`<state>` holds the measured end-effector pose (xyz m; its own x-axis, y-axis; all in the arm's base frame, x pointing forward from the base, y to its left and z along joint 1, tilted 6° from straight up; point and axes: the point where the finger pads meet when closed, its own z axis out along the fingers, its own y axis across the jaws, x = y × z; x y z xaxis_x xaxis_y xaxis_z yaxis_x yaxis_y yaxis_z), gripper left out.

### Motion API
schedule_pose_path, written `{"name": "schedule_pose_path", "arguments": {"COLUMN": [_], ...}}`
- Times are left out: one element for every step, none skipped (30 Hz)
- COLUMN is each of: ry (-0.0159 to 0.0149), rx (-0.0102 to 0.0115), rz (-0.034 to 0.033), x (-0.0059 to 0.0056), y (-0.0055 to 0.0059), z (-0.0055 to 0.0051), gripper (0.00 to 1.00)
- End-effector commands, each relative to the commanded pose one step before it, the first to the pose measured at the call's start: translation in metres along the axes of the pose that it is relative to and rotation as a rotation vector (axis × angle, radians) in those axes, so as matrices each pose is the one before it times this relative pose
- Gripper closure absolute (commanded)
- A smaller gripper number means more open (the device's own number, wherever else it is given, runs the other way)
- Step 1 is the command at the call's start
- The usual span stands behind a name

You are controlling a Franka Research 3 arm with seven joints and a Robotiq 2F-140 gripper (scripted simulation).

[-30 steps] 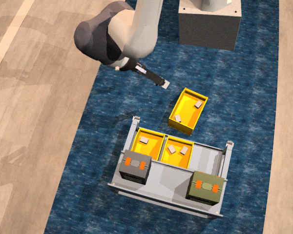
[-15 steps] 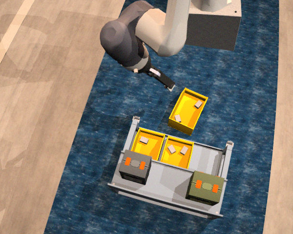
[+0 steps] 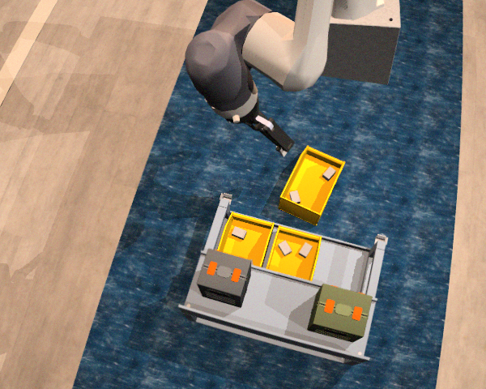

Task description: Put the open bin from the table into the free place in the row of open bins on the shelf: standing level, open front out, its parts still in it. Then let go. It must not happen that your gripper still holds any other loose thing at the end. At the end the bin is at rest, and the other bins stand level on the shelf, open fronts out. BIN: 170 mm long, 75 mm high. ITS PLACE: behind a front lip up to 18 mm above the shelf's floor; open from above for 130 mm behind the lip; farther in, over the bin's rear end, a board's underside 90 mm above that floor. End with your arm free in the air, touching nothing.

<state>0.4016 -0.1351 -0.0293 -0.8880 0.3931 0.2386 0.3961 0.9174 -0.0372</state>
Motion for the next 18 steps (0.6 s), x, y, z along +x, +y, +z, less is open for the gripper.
{"name": "schedule_pose_path", "arguments": {"ry": [-0.00804, 0.0, 0.0, 0.0, 0.0, 0.0, 0.0, -0.0177, 0.0, 0.0, 0.0, 0.0, 0.0, 0.0, 0.0, 0.0, 0.0, -0.01757], "rx": [0.00489, 0.0, 0.0, 0.0, 0.0, 0.0, 0.0, 0.0135, 0.0, 0.0, 0.0, 0.0, 0.0, 0.0, 0.0, 0.0, 0.0, 0.01209], "rz": [0.02459, 0.0, 0.0, 0.0, 0.0, 0.0, 0.0, -0.01064, 0.0, 0.0, 0.0, 0.0, 0.0, 0.0, 0.0, 0.0, 0.0, -0.0108], "x": [-0.00201, 0.0, 0.0, 0.0, 0.0, 0.0, 0.0, 0.00054, 0.0, 0.0, 0.0, 0.0, 0.0, 0.0, 0.0, 0.0, 0.0, 0.00056], "y": [-0.0017, 0.0, 0.0, 0.0, 0.0, 0.0, 0.0, 0.00422, 0.0, 0.0, 0.0, 0.0, 0.0, 0.0, 0.0, 0.0, 0.0, 0.0044], "z": [-0.00038, 0.0, 0.0, 0.0, 0.0, 0.0, 0.0, -0.00008, 0.0, 0.0, 0.0, 0.0, 0.0, 0.0, 0.0, 0.0, 0.0, -0.00022], "gripper": [0.0, 0.0, 0.0, 0.0, 0.0, 0.0, 0.0, 0.0, 0.0, 0.0, 0.0, 0.0, 0.0, 0.0, 0.0, 0.0, 0.0, 0.0]}}
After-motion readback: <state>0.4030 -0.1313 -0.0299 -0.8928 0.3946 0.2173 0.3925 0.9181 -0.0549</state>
